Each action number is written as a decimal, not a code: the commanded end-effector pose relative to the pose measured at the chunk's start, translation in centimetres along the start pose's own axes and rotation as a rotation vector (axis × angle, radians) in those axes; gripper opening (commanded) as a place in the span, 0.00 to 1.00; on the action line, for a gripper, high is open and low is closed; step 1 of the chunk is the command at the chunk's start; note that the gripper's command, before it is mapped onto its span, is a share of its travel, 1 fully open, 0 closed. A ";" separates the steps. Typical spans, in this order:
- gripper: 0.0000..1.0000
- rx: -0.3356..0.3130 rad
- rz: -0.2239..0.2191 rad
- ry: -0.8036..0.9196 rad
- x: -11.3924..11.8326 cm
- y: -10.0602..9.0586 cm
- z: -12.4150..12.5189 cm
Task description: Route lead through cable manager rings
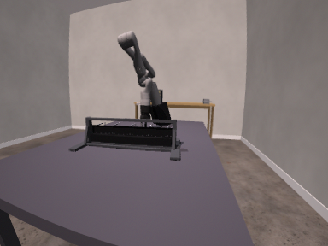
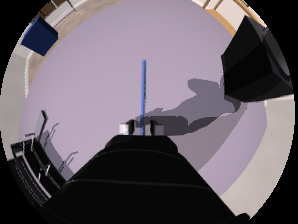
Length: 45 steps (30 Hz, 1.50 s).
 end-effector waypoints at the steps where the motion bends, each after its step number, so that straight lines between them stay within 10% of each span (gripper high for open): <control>1: 0.67 -0.001 0.001 0.000 0.0 0.0 0.0; 45: 0.67 -0.001 0.001 0.000 0.0 0.7 0.0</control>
Point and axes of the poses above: the point where the finger pads meet when closed, its own y axis out along the fingers, its own x axis across the jaws, z = x × y, the point moved 4 cm from there along -y, back along the fingers, and after that the axes turned 13 degrees about -y, right-handed, at the moved point
